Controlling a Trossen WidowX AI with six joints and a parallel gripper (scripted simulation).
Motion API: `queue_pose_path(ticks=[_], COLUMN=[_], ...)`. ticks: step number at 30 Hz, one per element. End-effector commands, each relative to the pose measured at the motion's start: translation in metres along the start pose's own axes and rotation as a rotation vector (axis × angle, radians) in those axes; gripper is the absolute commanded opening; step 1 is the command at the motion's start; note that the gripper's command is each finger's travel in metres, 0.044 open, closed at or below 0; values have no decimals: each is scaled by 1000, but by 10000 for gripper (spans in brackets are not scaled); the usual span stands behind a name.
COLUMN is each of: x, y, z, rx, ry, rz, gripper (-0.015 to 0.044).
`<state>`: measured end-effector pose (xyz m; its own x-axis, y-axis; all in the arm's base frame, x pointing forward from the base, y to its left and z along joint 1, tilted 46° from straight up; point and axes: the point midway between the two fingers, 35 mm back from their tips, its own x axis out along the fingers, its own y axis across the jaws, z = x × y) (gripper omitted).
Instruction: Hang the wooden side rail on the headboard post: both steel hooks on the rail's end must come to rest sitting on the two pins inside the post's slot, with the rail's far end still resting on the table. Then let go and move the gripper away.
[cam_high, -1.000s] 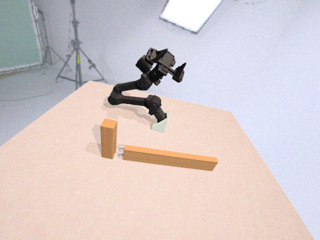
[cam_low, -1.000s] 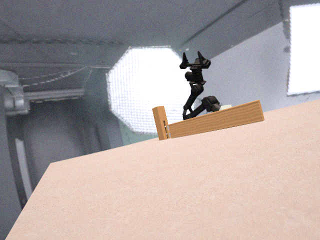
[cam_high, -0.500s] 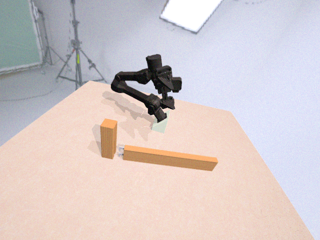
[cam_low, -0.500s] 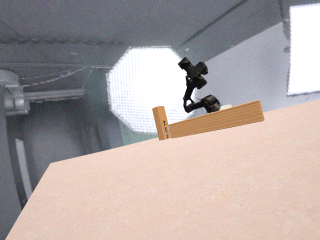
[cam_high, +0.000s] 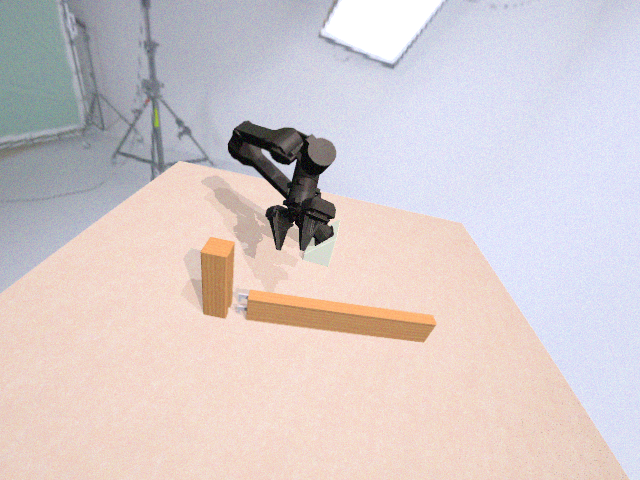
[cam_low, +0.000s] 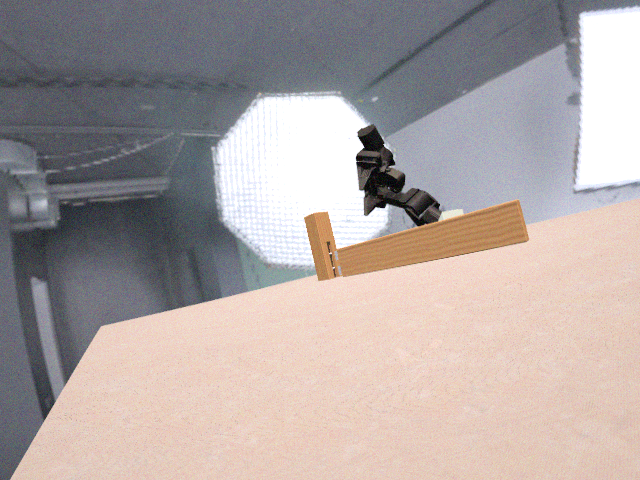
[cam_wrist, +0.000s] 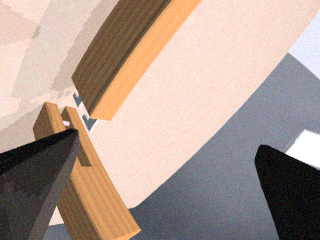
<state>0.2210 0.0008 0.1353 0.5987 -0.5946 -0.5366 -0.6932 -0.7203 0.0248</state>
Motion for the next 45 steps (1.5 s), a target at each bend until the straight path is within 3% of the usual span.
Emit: queue_pose_path(ticks=[1,6,31,45], x=[8,10,10,18], y=[31,57,57,27], z=[-16,-30,-30,-53], rx=[-249,-465,-465,-146], ry=[12,-11,-11,-109], rz=[216,383,383,496], gripper=[440,440,440,440])
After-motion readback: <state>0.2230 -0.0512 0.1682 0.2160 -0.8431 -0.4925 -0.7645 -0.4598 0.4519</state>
